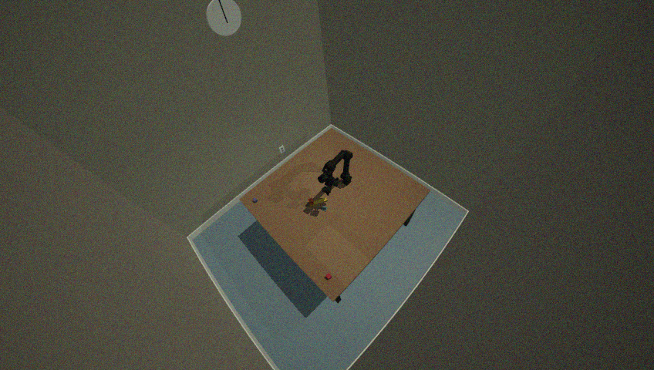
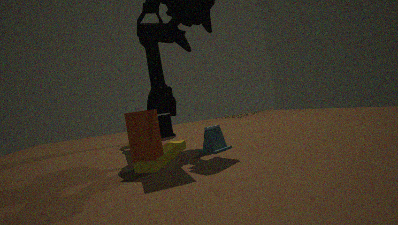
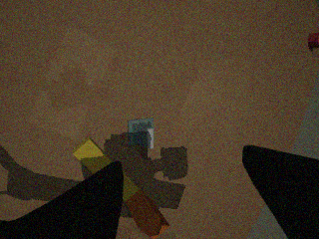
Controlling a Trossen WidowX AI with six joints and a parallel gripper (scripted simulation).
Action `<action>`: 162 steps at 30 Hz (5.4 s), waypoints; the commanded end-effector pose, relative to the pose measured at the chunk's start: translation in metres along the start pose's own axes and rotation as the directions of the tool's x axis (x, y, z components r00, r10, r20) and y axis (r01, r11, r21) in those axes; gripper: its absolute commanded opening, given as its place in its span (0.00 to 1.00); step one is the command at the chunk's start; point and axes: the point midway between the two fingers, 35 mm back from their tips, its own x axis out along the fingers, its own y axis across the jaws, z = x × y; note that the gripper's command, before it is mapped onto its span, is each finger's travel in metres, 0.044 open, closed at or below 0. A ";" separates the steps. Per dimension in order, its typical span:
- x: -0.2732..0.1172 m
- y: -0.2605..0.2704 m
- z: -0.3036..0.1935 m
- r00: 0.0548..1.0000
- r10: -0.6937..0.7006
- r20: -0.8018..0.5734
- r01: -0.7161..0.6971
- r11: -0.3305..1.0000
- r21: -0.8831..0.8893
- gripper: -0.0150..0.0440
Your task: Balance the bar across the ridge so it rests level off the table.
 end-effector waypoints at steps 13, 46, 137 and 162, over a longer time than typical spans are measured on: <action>0.029 0.003 -0.063 0.982 0.189 -0.030 -0.190 0.946 -0.261 0.79; 0.117 0.040 -0.127 0.933 0.361 -0.006 -0.316 0.807 -0.498 0.79; 0.129 0.047 -0.125 0.933 0.360 -0.006 -0.315 0.809 -0.497 0.25; 0.104 0.035 -0.116 0.933 0.361 -0.006 -0.359 0.927 -0.104 0.25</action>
